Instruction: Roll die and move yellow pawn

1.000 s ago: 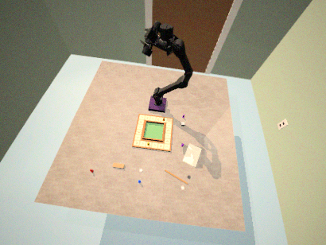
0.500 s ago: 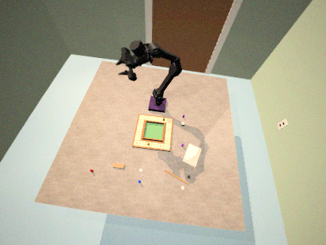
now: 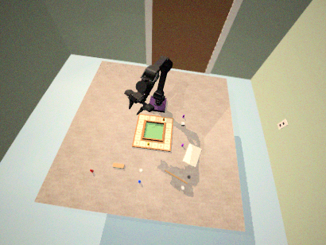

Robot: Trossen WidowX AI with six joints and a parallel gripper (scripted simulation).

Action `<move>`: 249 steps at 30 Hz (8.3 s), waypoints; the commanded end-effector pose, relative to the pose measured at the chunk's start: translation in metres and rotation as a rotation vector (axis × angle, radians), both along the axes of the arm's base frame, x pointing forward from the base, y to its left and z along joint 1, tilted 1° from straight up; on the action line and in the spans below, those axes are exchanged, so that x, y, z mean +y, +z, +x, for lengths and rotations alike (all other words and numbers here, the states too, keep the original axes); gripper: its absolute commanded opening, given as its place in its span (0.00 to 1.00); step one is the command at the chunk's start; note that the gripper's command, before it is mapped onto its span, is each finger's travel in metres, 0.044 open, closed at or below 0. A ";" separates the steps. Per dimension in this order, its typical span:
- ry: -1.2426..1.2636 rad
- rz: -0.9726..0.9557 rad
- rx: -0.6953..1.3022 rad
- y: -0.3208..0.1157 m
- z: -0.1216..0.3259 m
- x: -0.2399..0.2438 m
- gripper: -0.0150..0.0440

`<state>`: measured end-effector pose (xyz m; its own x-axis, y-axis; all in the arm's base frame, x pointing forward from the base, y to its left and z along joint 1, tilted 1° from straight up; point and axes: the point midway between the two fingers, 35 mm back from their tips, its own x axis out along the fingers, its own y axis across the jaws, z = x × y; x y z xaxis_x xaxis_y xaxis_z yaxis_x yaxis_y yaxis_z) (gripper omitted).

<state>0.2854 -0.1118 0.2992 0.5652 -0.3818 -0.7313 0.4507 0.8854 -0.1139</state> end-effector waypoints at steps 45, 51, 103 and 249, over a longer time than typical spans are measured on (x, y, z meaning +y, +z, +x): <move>0.584 0.263 0.707 -0.252 -0.119 0.341 0.72; 0.584 0.263 0.707 -0.261 -0.119 0.341 0.72; 0.575 0.264 0.704 -0.152 -0.103 0.328 0.25; 0.603 0.213 0.639 -0.176 0.014 0.114 0.82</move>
